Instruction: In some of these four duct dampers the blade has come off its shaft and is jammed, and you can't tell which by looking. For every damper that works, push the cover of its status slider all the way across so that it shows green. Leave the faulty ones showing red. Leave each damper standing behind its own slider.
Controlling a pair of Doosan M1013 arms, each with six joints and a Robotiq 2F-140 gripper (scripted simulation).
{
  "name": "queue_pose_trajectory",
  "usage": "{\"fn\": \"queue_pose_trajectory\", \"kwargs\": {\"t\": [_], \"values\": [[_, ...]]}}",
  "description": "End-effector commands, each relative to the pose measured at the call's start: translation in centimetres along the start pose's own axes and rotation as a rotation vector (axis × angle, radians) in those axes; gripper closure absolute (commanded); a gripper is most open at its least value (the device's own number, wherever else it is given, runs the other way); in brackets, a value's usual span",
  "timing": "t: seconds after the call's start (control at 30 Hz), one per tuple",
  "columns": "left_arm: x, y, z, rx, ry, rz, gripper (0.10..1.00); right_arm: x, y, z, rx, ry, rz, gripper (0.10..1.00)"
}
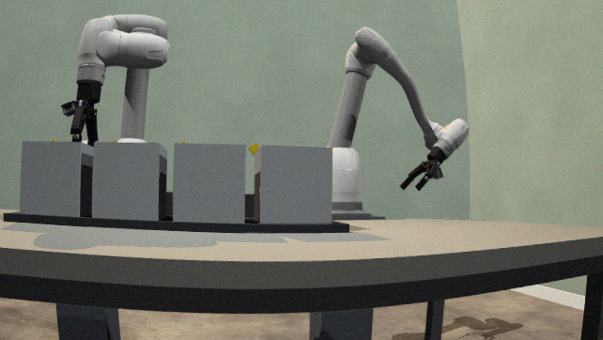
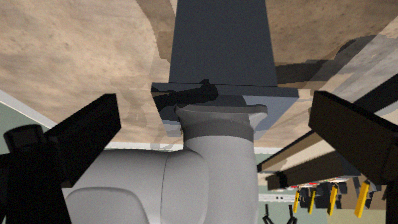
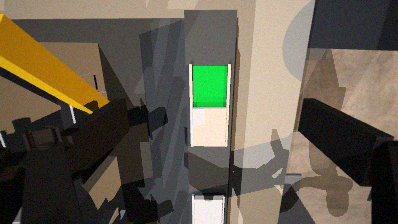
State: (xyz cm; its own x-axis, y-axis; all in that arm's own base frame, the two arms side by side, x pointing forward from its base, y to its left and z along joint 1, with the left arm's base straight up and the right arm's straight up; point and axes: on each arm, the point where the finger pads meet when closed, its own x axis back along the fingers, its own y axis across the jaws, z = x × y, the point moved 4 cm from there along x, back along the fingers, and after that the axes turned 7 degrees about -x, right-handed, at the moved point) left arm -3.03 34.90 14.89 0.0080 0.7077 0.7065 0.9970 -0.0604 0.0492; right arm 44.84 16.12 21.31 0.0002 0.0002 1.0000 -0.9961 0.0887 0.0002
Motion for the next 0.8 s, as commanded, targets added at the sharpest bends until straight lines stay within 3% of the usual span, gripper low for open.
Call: {"fn": "queue_pose_trajectory", "kwargs": {"t": [0.0,0.3,0.77], "values": [[0.0,0.0,0.0,0.000,0.001,0.000,0.098,0.8,0.0,0.0,0.000,-0.001,0.001,0.098],[0.0,0.0,0.0,0.000,0.001,0.000,0.098,2.6,0.0,0.0,0.000,-0.001,0.001,0.098],[0.0,0.0,0.0,0.000,0.001,0.000,0.098,2.7,0.0,0.0,0.000,-0.001,0.001,0.098]]}}
